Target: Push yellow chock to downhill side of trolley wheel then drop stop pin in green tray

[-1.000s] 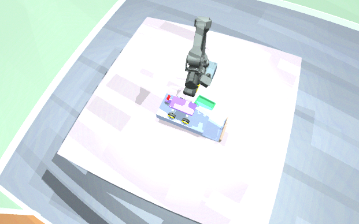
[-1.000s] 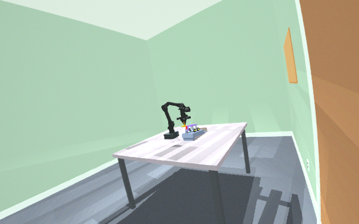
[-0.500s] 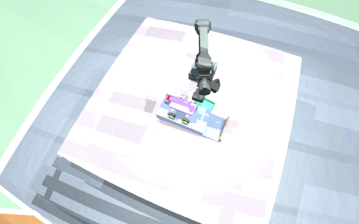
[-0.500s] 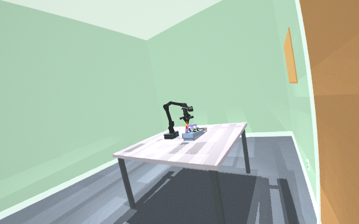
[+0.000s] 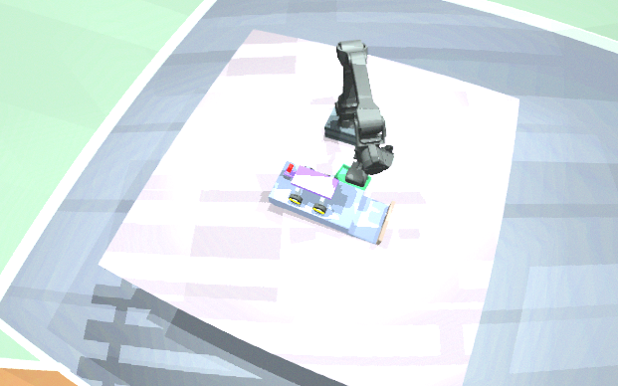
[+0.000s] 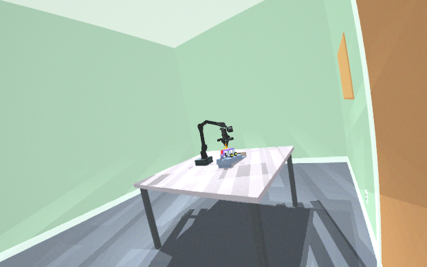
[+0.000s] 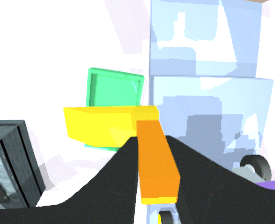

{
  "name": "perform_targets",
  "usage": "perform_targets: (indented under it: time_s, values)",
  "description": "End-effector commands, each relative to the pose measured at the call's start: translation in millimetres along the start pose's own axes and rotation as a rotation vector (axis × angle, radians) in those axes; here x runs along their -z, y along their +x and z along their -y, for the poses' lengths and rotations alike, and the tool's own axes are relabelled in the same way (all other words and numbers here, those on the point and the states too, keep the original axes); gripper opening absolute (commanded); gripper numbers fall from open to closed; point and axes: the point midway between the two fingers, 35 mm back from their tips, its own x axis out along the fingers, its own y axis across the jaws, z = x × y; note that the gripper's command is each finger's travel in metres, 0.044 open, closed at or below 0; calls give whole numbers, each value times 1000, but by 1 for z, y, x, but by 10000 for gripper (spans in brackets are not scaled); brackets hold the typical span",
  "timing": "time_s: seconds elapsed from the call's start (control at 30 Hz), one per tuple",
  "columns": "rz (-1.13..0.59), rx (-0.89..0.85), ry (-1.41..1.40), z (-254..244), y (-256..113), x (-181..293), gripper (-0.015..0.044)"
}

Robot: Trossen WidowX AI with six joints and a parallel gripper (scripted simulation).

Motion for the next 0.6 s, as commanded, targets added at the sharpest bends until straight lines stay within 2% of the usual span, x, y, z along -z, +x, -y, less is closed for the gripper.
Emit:
perform_targets:
  time_s: [0.0,0.57]
  values:
    - [10,5,0,4,-2,-11,0]
    - [-29,-13,-565,4,-2,-13,0]
